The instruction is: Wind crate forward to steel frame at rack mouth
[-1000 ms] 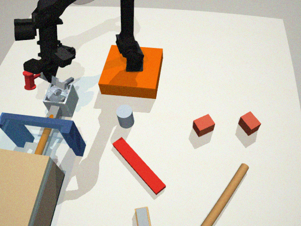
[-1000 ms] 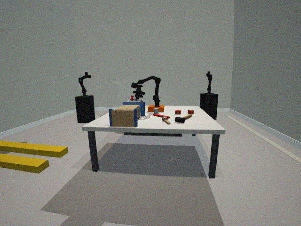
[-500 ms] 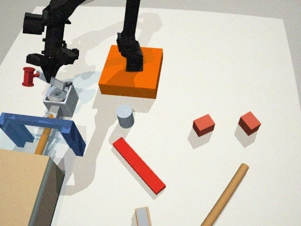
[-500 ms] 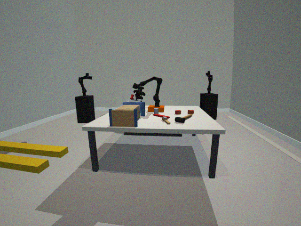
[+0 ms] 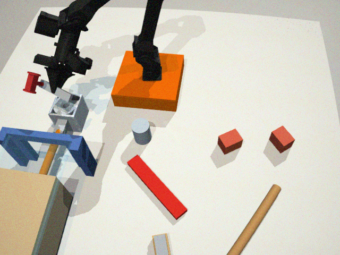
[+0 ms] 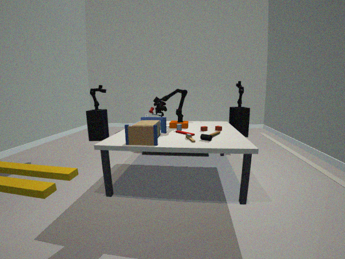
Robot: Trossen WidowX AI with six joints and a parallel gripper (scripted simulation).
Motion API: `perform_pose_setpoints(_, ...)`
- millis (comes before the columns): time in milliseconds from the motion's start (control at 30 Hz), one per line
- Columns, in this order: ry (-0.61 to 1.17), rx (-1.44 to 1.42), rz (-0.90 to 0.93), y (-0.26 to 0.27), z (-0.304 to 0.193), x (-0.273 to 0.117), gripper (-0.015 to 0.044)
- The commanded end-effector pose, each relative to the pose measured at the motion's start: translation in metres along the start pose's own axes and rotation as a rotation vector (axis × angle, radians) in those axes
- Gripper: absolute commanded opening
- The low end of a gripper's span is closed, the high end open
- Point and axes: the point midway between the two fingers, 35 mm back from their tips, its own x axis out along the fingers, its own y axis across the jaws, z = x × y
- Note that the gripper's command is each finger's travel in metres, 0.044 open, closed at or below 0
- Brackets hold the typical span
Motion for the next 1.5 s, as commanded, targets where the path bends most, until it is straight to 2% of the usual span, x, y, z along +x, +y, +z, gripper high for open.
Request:
perform_pose_setpoints(0, 0.001, -0.01, -0.089, -0.005, 0.0, -0.0029, 0.0)
perform_pose_setpoints(1100, -0.02, -0.009, -0.612, -0.0031, 0.001, -0.0023, 0.0)
perform_pose_setpoints(1467, -0.018, -0.001, -0.612, -0.0009, 0.0001, -0.0011, 0.0)
